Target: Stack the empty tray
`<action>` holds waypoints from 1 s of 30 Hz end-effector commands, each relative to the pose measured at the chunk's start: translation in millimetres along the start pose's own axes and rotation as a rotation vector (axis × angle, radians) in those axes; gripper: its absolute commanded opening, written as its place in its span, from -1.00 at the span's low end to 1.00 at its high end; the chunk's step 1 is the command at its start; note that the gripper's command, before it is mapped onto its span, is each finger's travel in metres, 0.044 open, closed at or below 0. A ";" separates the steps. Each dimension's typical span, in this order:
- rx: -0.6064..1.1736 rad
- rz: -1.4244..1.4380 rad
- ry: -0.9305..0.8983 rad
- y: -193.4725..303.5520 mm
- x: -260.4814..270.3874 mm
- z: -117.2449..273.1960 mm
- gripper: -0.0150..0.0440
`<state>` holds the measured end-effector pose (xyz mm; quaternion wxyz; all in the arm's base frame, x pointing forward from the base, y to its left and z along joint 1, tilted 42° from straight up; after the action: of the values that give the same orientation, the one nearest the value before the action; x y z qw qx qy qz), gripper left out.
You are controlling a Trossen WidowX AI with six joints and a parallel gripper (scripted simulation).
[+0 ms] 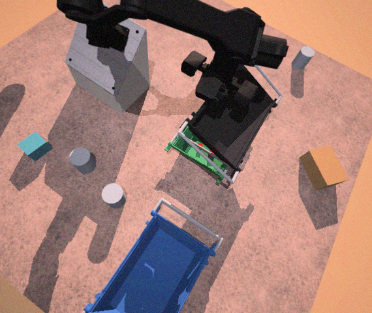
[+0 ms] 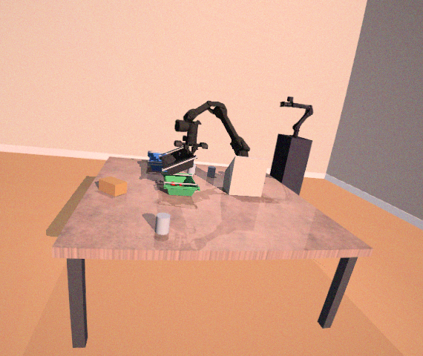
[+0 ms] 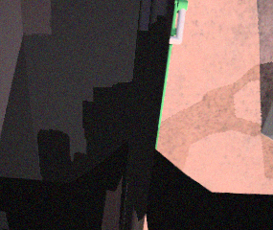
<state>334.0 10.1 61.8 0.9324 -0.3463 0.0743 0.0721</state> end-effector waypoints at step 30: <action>-0.006 -0.004 -0.016 1.7 0.6 -5.8 -0.49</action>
<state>332.3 8.8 57.9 0.9329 -0.3461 0.0715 0.0697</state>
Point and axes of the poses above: the point midway between the two fingers, 35 mm back from their tips, its own z axis back along the fingers, its own x axis across the jaws, y = z × x, the point moved 6 cm from there along z, back along the fingers, and after that the axes turned 15 degrees about z, right-handed, at the moved point
